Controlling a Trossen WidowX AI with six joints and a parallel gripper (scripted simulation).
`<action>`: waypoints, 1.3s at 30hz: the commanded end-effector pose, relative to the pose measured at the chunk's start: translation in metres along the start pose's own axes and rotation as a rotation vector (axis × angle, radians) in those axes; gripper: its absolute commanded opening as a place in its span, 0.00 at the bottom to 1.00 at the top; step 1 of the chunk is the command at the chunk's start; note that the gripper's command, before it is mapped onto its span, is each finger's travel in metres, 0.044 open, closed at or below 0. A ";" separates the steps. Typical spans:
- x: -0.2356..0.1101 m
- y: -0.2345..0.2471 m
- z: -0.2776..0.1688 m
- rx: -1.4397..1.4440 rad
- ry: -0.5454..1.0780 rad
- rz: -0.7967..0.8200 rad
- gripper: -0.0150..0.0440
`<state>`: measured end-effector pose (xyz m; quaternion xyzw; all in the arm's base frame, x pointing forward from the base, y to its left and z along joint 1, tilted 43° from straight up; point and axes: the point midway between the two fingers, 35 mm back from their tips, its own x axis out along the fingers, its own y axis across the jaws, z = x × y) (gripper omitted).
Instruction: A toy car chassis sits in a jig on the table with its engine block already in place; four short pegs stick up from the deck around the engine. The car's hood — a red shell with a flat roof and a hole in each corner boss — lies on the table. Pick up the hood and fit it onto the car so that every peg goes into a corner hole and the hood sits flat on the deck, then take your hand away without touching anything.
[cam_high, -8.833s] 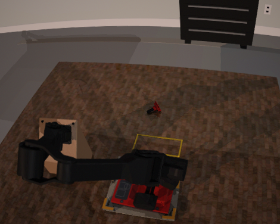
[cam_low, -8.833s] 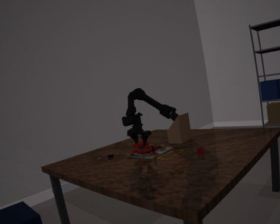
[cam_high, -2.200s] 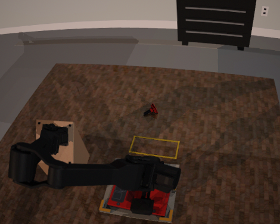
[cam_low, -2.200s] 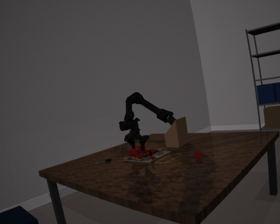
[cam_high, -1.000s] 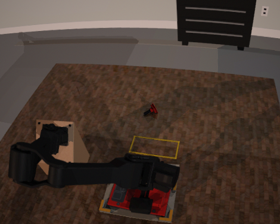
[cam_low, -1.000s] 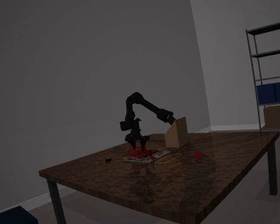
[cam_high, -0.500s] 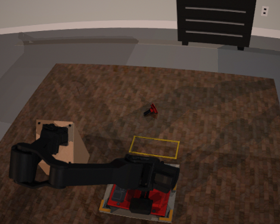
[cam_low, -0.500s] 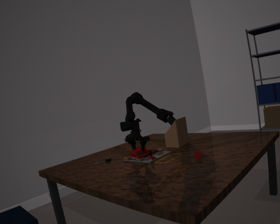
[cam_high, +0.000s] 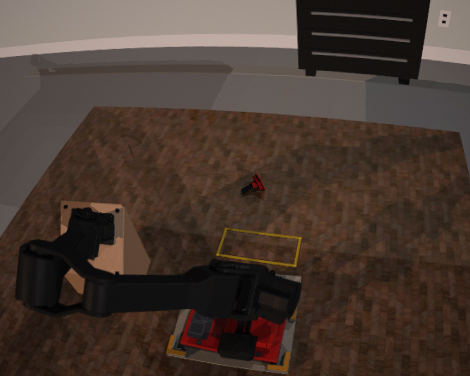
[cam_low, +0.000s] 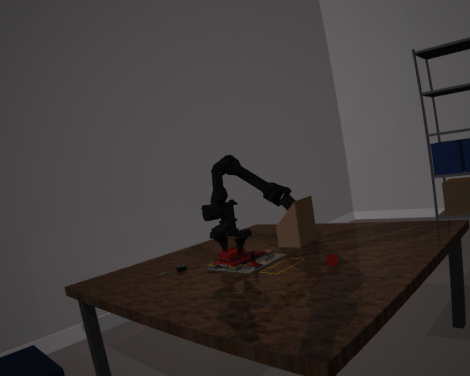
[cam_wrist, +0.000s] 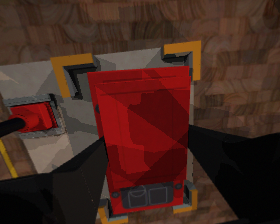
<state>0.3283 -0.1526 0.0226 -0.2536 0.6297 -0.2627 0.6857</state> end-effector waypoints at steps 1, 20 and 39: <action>0.007 -0.001 -0.002 0.004 0.009 0.000 0.25; 0.011 -0.001 0.000 0.005 0.004 -0.001 0.25; 0.011 -0.001 0.000 0.006 0.003 -0.002 1.00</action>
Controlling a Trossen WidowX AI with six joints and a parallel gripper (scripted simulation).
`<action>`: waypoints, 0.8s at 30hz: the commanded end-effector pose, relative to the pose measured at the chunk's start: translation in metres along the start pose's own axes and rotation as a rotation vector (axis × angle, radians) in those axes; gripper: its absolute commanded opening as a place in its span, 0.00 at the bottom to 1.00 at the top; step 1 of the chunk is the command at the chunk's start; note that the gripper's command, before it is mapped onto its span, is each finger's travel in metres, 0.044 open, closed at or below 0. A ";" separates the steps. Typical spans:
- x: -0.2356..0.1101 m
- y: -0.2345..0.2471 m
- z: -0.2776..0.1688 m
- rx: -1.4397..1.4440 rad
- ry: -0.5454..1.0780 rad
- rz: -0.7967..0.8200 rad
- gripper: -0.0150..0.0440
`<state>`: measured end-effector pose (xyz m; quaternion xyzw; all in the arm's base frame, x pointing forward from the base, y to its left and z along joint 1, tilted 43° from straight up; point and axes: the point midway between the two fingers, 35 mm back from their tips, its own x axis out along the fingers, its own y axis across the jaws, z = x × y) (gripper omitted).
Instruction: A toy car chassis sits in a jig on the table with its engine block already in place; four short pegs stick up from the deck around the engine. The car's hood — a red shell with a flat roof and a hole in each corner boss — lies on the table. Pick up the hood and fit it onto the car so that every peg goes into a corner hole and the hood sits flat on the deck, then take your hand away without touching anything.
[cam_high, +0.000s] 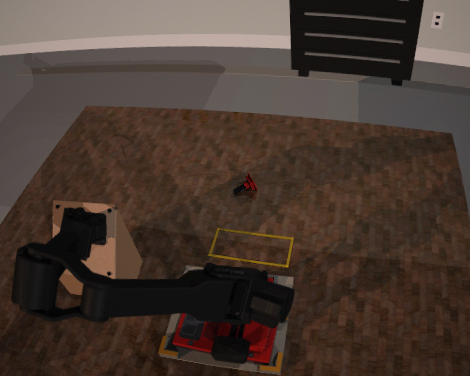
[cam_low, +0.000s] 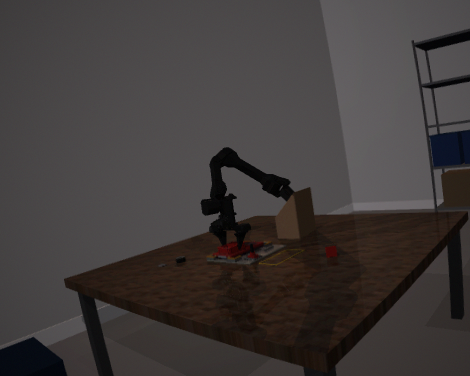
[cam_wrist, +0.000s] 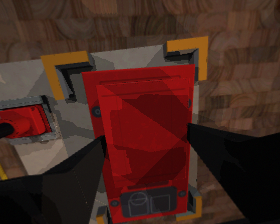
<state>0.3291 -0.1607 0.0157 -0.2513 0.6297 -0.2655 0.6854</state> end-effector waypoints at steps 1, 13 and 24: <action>0.000 0.000 0.000 0.000 0.000 -0.001 1.00; -0.078 0.002 0.005 0.001 0.043 -0.009 1.00; -0.078 0.002 0.005 0.001 0.043 -0.009 1.00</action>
